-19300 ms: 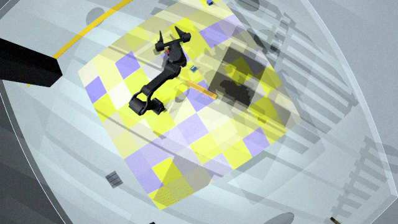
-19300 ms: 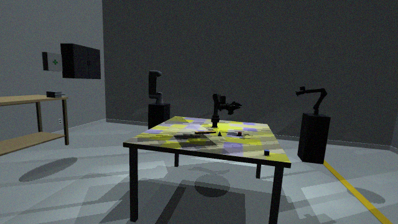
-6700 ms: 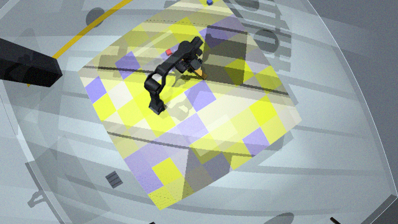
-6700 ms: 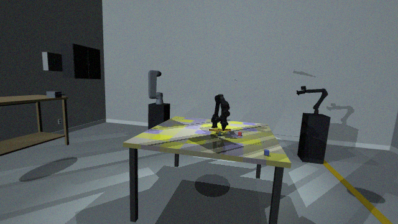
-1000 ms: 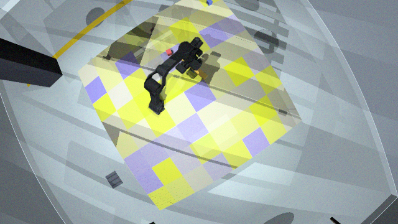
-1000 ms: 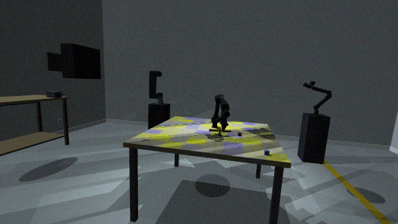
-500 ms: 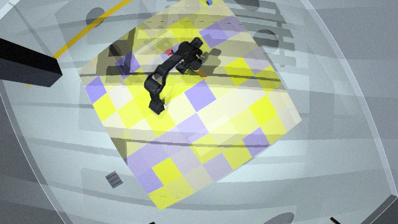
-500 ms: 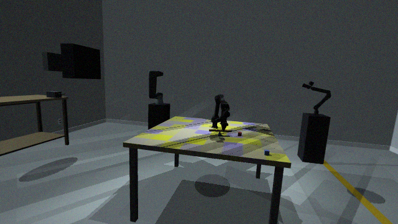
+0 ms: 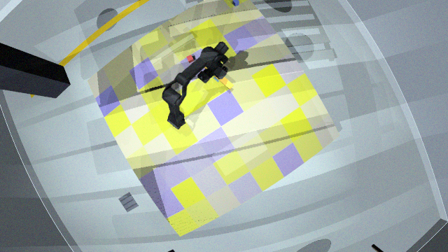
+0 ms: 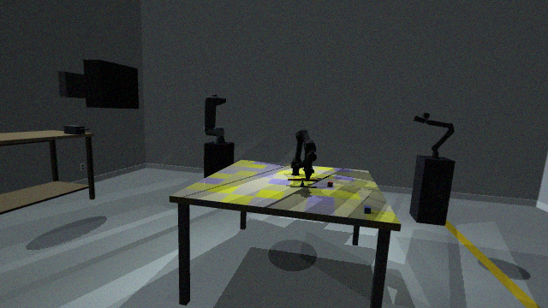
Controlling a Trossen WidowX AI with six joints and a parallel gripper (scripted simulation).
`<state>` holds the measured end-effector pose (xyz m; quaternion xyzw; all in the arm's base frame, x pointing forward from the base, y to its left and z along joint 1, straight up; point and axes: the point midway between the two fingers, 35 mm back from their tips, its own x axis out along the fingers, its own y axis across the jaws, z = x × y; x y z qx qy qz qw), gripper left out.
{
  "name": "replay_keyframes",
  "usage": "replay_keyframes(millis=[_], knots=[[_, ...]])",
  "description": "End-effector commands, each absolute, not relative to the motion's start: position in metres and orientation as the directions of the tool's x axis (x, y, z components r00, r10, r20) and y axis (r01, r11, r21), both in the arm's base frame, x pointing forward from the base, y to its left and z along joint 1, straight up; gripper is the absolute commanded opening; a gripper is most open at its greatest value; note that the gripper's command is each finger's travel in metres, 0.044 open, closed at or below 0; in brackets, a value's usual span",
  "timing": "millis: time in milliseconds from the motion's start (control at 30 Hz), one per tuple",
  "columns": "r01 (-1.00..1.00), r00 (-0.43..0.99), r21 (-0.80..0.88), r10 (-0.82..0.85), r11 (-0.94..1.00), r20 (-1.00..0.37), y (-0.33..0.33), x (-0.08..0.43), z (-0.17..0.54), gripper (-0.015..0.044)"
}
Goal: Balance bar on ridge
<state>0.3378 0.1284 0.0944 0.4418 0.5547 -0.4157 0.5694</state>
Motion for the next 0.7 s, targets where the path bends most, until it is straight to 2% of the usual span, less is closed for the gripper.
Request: replay_keyframes(millis=[0, 567, 667], knots=[[0.964, 0.038, 0.041, 0.017, 0.264, -0.999, 0.1284, 0.3378, 0.0942, 0.0172], [0.964, 0.038, 0.041, 0.017, 0.264, -0.999, 0.1284, 0.3378, 0.0942, 0.0185], [0.964, 0.038, 0.041, 0.017, 0.264, -0.999, 0.1284, 0.3378, 0.0942, 0.0264]])
